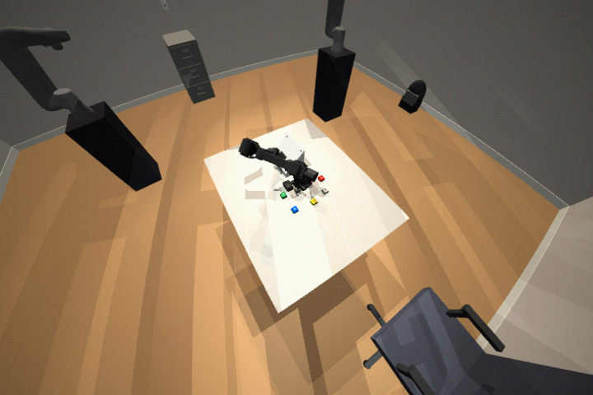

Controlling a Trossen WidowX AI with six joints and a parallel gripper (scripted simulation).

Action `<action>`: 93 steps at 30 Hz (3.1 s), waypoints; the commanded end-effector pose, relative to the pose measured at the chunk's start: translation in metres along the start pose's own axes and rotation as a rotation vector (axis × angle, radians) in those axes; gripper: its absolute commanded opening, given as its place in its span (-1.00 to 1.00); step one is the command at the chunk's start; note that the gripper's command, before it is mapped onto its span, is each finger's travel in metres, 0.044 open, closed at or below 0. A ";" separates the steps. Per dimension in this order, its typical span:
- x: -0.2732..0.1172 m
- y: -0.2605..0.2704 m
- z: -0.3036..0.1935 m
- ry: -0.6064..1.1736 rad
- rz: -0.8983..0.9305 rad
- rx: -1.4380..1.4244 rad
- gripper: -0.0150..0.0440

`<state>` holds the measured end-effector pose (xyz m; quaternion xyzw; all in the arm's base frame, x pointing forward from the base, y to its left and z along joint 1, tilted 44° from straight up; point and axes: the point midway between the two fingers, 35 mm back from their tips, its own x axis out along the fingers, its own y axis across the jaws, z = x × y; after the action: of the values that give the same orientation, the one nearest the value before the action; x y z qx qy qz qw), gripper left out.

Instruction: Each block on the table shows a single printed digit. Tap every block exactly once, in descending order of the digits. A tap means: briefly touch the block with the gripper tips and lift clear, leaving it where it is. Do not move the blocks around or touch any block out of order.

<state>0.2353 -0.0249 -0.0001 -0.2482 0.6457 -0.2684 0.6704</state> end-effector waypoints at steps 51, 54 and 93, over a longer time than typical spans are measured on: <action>-0.027 0.084 -0.008 0.000 0.000 -0.005 -0.42; -0.026 0.084 -0.008 0.000 0.000 -0.005 -0.42; -0.097 0.085 -0.007 0.001 0.004 -0.006 -0.42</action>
<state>0.2293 0.0712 -0.0204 -0.2564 0.6519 -0.2697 0.6607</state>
